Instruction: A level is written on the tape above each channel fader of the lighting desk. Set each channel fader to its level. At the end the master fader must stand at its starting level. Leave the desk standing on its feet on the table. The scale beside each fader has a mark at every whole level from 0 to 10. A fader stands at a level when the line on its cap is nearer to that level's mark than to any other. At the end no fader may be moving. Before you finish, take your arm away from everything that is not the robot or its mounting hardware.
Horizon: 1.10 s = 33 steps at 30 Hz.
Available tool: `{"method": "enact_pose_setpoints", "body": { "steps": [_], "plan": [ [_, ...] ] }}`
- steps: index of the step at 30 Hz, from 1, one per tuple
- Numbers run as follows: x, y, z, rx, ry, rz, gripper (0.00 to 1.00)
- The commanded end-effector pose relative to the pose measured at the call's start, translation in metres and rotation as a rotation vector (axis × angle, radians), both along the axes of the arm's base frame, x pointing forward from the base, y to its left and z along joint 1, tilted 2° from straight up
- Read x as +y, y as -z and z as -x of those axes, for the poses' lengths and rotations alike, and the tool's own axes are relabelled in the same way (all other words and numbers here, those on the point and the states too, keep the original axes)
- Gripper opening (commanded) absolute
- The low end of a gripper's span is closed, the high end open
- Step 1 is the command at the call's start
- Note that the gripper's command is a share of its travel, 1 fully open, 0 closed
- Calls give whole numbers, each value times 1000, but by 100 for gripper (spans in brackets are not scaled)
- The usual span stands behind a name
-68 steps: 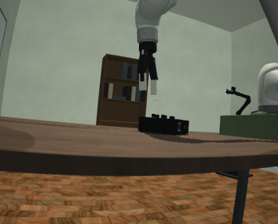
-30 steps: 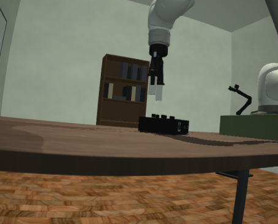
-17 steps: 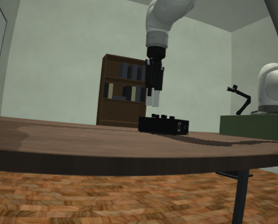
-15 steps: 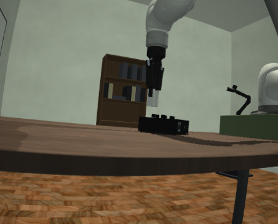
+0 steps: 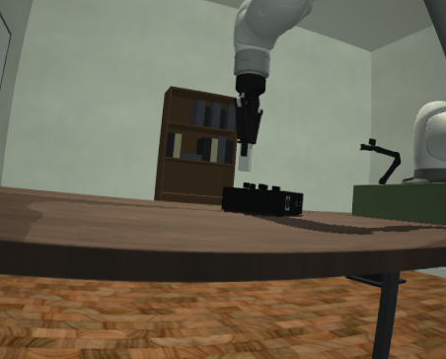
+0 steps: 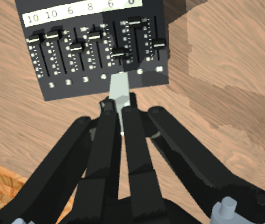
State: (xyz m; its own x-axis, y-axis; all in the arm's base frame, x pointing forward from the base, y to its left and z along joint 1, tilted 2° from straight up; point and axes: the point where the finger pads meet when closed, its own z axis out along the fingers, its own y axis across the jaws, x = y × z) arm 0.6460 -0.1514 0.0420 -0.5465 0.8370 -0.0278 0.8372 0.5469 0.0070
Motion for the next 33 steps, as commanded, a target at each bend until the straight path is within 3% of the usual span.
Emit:
{"method": "enact_pose_setpoints", "body": {
  "steps": [1, 33],
  "plan": [
    [0, 0, 0, 0, 0, 0, 0],
    [0, 8, 0, 0, 0, 0, 0]
  ]
}}
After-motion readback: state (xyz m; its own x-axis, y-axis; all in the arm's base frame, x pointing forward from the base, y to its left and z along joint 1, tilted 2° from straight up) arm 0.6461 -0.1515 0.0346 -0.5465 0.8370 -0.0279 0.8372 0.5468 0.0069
